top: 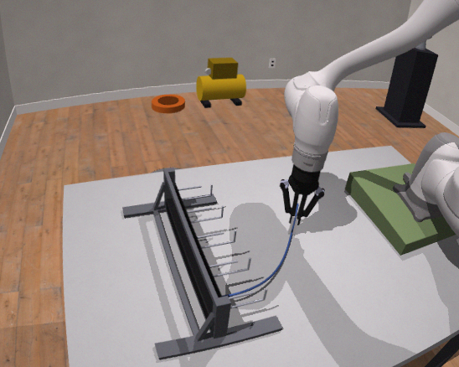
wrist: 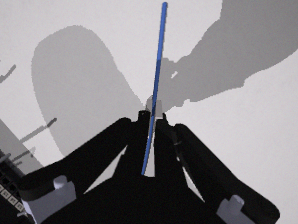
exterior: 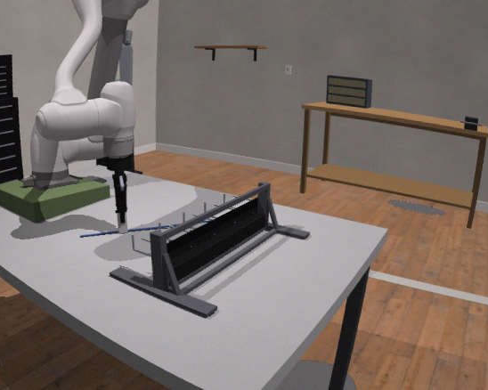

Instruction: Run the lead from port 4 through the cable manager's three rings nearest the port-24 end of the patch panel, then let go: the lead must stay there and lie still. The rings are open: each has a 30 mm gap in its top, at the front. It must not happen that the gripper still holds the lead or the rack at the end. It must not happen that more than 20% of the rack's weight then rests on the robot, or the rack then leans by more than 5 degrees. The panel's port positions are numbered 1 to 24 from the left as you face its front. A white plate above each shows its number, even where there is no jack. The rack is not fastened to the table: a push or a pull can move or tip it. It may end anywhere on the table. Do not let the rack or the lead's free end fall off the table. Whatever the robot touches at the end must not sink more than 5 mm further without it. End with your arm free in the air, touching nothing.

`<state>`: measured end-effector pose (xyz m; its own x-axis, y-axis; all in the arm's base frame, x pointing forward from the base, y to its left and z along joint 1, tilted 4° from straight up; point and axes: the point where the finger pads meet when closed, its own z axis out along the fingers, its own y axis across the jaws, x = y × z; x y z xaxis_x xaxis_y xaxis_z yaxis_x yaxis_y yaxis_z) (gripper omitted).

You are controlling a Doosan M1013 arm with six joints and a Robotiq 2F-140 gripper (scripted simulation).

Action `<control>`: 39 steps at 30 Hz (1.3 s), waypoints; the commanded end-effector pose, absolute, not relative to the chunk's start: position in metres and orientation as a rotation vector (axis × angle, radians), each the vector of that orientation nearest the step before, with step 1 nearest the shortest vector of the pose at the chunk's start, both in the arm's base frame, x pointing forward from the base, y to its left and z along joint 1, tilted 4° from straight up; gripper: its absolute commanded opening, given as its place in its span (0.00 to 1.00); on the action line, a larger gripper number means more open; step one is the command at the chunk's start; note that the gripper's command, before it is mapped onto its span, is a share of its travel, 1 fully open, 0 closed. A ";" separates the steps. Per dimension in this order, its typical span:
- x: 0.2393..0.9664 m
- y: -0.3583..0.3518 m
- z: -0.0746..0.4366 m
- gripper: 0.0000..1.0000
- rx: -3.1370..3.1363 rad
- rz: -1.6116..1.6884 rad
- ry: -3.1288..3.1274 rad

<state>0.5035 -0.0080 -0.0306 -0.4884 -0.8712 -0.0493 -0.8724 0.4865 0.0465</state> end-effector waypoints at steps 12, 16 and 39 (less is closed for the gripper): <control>0.504 -0.009 -0.022 0.00 -1.579 0.102 2.692; 0.504 -0.009 -0.017 0.00 -1.579 0.102 2.692; 0.504 -0.010 0.004 0.00 -1.579 0.102 2.692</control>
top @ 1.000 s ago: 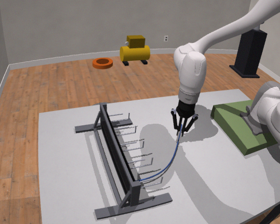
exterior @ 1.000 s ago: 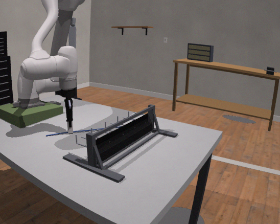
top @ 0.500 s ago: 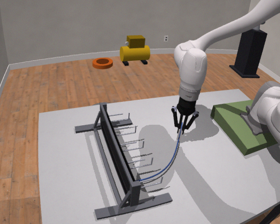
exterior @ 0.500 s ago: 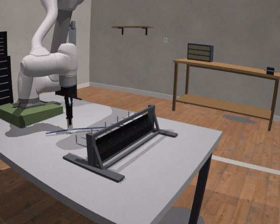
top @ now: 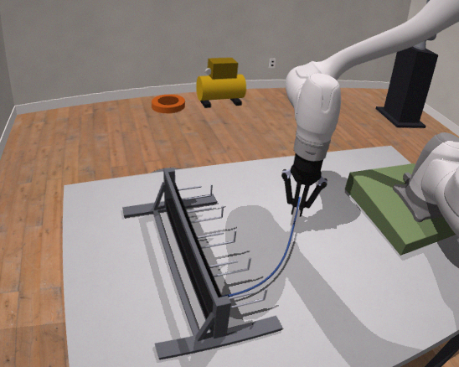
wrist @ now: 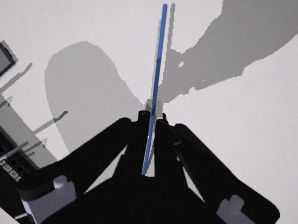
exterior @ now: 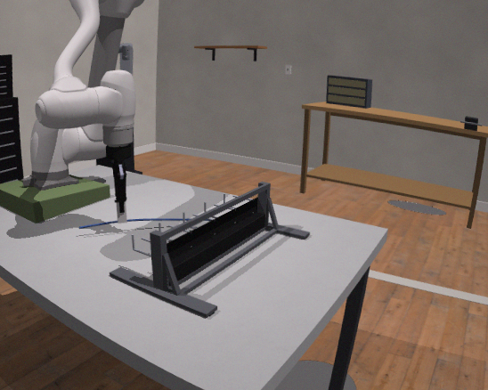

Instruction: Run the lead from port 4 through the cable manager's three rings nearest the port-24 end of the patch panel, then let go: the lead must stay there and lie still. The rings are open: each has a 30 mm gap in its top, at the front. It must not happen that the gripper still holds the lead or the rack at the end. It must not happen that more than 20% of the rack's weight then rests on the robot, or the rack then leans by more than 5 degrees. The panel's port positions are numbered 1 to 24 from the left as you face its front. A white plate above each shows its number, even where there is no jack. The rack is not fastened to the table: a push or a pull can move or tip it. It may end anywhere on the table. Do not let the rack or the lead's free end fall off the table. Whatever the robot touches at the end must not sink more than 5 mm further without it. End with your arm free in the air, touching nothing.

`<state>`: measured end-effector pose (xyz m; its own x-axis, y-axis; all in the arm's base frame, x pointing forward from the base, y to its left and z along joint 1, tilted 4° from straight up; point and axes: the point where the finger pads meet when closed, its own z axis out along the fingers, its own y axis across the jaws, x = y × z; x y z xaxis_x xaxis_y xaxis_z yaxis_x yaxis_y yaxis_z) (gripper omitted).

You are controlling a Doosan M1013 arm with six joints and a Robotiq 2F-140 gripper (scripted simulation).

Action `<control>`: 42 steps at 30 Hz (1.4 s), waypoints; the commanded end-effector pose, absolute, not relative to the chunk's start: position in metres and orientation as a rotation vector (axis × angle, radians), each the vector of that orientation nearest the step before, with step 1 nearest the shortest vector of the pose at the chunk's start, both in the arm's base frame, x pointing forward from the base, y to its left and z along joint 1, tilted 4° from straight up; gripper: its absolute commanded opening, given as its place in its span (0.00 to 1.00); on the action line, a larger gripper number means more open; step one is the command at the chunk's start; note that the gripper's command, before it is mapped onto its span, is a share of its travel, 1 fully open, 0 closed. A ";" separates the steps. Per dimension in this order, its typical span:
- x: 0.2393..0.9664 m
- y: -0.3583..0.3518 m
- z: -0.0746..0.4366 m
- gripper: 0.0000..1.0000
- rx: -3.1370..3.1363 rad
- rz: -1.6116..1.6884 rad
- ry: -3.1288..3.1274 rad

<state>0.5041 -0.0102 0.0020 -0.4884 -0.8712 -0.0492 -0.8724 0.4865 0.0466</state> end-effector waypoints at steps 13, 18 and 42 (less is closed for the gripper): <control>0.504 -0.011 0.008 0.00 -1.579 0.102 2.692; 0.505 -0.011 0.009 0.00 -1.582 0.102 2.690; 0.719 -0.091 0.117 0.00 -2.258 0.088 2.130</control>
<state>0.6924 -0.0808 0.1028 -0.0126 -0.9978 -0.0652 -0.9998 0.0115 0.0175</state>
